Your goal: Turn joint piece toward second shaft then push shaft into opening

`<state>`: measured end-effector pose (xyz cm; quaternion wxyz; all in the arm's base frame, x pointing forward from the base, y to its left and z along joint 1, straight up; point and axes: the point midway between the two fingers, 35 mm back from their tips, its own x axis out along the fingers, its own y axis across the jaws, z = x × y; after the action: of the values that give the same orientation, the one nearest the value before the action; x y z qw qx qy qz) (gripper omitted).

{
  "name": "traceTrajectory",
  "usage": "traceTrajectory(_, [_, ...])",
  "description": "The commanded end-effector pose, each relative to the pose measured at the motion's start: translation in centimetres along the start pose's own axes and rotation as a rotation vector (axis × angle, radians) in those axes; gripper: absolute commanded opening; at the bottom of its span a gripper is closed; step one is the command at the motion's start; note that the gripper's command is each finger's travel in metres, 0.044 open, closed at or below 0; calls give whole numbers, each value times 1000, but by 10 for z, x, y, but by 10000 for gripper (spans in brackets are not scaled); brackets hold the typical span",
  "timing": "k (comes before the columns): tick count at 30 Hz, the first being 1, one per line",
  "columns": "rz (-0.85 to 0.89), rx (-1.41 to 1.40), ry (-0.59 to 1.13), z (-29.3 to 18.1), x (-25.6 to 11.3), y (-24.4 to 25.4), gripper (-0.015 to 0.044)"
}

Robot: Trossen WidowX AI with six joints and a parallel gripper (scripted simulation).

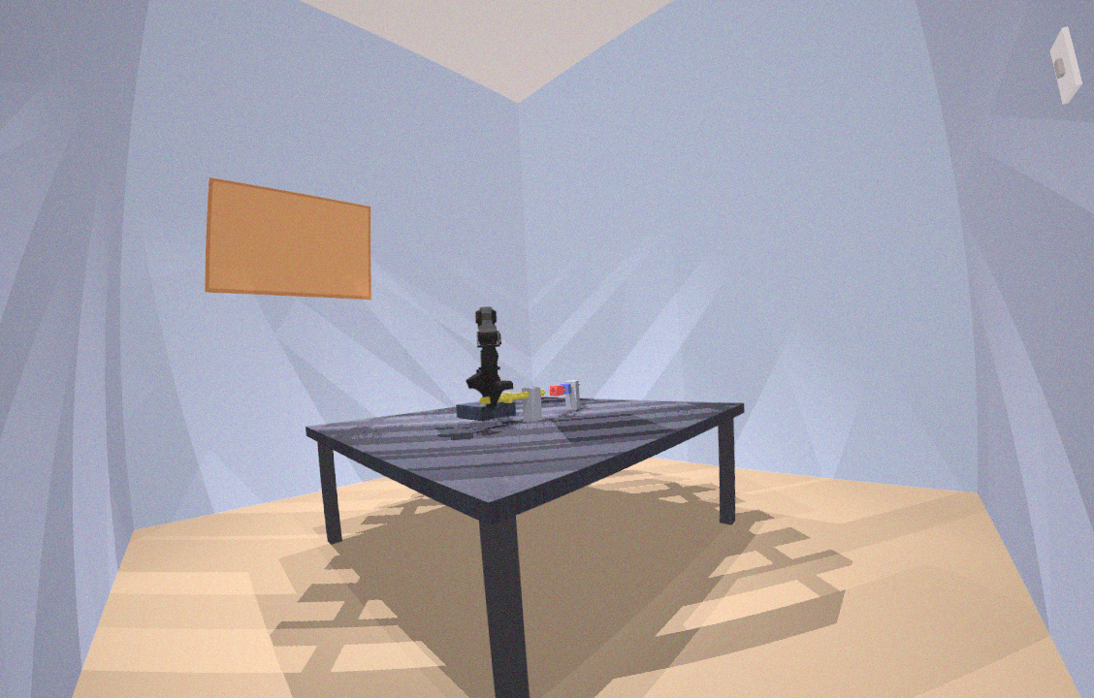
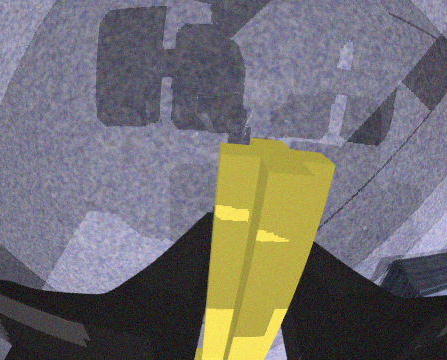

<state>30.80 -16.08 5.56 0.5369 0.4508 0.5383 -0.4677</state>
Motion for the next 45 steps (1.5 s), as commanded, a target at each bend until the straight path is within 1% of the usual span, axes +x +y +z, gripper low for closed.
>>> traceTrajectory(1, [-3, 3, -3, 0, 1, 0, 82])
traceTrajectory(3, [-3, 3, -3, 0, 1, 0, 69])
traceTrajectory(8, [18, 3, -4, 1, 1, 0, 67])
traceTrajectory(15, [4, 1, 0, 0, 0, 0, 20])
traceTrajectory(16, [4, 1, 0, 0, 0, 0, 0])
traceTrajectory(23, [14, 2, -1, -4, 1, 0, 0])
traceTrajectory(45, [42, 4, -1, -37, 3, 0, 0])
